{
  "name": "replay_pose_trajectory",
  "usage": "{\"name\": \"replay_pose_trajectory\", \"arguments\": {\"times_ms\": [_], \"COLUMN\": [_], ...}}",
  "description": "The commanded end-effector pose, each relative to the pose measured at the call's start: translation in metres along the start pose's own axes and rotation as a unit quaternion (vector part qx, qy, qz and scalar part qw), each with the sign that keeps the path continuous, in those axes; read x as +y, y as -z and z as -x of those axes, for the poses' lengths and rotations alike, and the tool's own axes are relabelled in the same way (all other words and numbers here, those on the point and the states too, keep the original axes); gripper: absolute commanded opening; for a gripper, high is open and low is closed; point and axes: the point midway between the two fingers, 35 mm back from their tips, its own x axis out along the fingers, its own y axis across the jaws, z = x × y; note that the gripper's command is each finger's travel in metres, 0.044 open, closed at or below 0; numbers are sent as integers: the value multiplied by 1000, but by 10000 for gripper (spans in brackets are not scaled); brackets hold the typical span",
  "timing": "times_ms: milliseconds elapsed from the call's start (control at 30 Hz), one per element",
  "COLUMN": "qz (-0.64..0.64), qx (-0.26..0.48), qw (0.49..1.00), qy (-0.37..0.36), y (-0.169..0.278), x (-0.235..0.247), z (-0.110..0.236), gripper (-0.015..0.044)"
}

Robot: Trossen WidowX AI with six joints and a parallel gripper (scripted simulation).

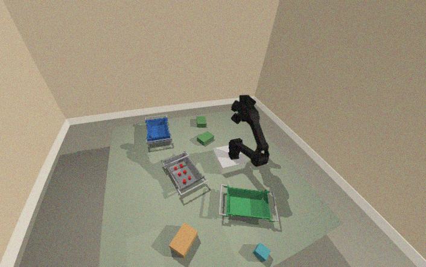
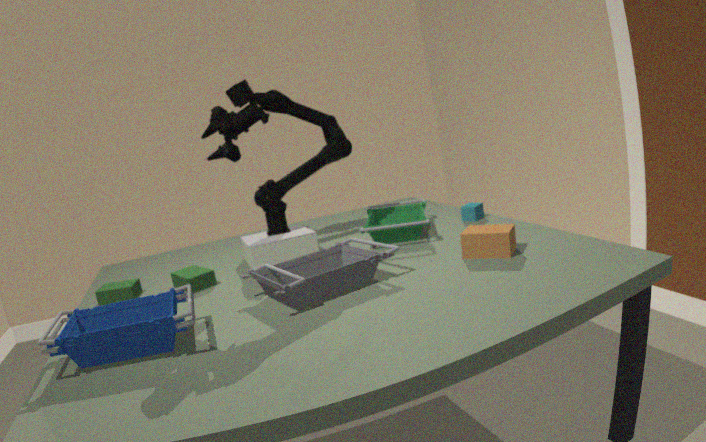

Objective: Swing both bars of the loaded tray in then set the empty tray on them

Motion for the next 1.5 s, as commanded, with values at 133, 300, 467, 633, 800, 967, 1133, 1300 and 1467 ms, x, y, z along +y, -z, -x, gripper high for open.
{"name": "replay_pose_trajectory", "arguments": {"times_ms": [133,300,467,633,800,967,1133,1300,1467], "qz": [0,0,0,0,0,0,0,0,0], "qx": [0,0,0,0,0,0,0,0,-5], "qw": [1000,1000,1000,1000,1000,1000,1000,1000,1000], "qy": [0,0,0,0,0,0,0,0,-7], "y": [0,0,0,0,0,0,0,0,-3], "x": [0,0,0,0,0,0,0,0,2], "z": [0,0,0,0,0,0,0,0,-1], "gripper": [269,138,85,85,85,85,85,85,85]}}
